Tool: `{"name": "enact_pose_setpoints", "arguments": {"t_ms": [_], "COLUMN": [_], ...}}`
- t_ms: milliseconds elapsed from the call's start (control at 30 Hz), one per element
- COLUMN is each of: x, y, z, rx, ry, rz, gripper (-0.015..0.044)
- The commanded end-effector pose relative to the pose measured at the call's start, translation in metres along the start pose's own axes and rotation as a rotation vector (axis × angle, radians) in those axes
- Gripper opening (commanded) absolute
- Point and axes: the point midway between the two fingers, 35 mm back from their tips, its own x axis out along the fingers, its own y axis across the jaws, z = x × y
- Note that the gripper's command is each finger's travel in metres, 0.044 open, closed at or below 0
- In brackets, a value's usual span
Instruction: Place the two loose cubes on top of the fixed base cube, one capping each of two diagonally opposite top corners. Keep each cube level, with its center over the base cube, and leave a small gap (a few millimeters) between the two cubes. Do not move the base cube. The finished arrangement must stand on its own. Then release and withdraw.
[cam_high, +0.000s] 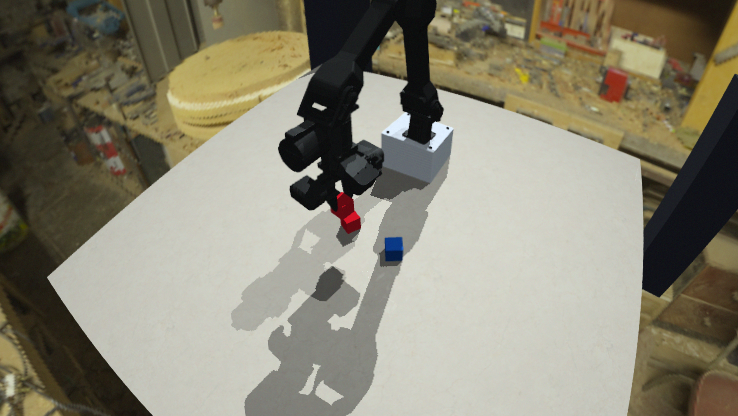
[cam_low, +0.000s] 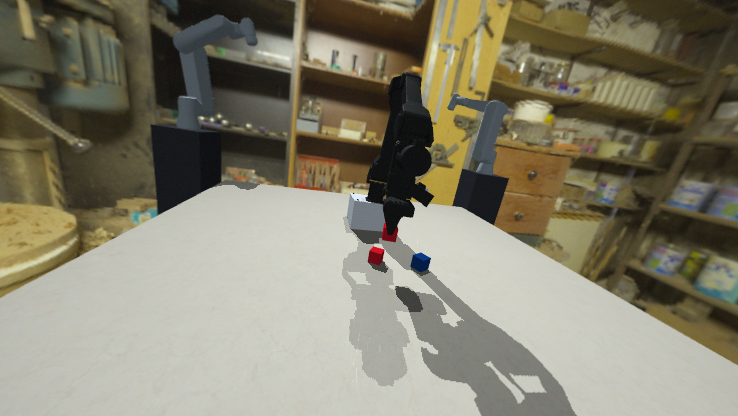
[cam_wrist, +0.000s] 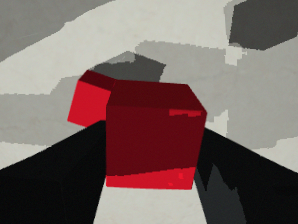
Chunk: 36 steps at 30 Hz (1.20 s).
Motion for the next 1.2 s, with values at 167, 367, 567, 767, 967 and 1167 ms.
{"name": "enact_pose_setpoints", "arguments": {"t_ms": [167,367,567,767,967,1167], "x": [0.006,0.010,0.015,0.019,0.020,0.021], "y": [0.009,0.017,0.025,0.035,0.039,0.039], "z": [0.026,0.043,0.059,0.075,0.081,0.081], "rx": [-0.009,-0.017,-0.026,-0.034,-0.037,-0.037], "ry": [-0.006,-0.008,-0.009,-0.011,-0.012,-0.012], "rz": [0.002,0.003,0.005,0.007,0.007,0.007], "gripper": [0.0105,0.0105,0.0105,0.0105,0.0105,0.0105]}}
